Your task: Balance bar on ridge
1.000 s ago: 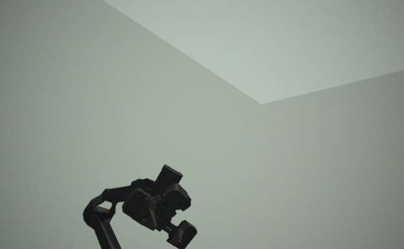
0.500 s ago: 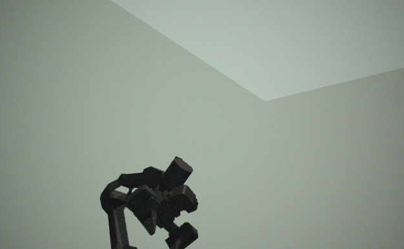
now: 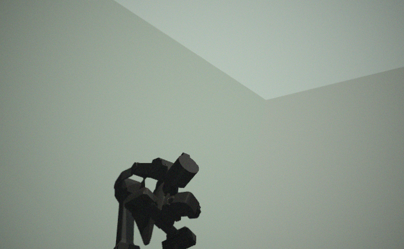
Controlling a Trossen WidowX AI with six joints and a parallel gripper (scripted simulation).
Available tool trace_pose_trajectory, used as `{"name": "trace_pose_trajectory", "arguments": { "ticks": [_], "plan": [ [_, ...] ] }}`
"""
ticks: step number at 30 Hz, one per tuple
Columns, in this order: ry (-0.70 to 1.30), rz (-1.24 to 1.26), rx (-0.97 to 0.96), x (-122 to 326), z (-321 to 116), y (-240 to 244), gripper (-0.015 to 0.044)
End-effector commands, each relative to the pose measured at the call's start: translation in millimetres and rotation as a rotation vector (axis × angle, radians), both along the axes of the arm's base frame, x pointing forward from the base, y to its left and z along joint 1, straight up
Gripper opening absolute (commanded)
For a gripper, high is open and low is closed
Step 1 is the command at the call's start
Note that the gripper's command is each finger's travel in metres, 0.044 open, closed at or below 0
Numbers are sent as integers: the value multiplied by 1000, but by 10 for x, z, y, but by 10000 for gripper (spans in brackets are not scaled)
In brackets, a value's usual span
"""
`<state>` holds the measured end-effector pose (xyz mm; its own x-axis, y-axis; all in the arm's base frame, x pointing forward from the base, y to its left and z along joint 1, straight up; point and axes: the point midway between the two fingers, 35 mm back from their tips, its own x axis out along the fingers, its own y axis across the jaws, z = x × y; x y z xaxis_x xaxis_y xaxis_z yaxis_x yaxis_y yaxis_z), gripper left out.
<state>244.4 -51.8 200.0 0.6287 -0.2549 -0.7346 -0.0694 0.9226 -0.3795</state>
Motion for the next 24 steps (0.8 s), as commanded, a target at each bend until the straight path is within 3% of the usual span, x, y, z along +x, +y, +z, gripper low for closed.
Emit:
{"name": "trace_pose_trajectory", "arguments": {
  "ticks": [1, 24],
  "plan": [
    [57, 8, 3, 33, -46, -38, 315],
    [398, 55, 68, 185, -412, -318, 315]
  ]
}}
